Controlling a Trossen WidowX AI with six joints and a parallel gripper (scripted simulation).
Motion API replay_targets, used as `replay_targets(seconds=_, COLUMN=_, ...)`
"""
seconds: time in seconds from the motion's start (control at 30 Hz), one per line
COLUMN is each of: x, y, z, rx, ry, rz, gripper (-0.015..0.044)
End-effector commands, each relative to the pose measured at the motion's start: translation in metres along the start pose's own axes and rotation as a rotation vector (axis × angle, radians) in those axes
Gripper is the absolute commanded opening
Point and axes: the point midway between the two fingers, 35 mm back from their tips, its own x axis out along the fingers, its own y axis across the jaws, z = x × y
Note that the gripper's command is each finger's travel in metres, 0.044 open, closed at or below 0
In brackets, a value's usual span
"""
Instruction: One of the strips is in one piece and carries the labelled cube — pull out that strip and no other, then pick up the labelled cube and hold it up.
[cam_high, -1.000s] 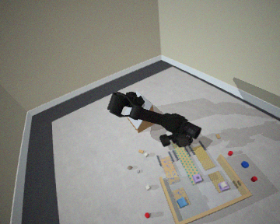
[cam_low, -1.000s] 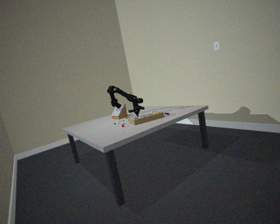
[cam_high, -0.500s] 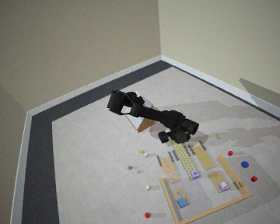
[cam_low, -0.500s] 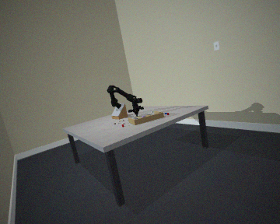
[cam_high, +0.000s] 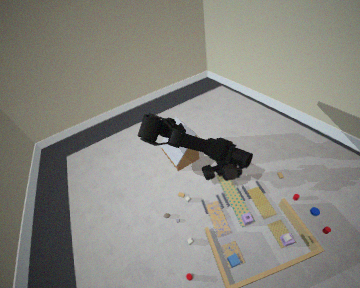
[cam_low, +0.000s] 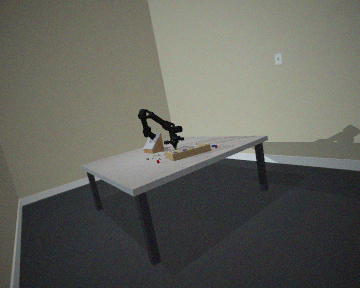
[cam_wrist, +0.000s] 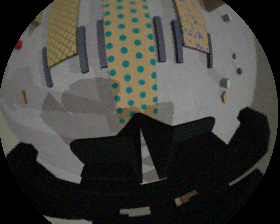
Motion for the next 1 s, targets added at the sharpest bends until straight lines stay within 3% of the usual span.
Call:
replay_targets(seconds=0.0, x=0.003, y=-0.003, z=-0.014, rx=-0.006, ry=0.023, rz=-0.002, gripper=0.0000)
replay_targets(seconds=0.97, x=0.002, y=-0.003, z=-0.059, rx=-0.007, ry=0.024, rz=-0.002, gripper=0.0000)
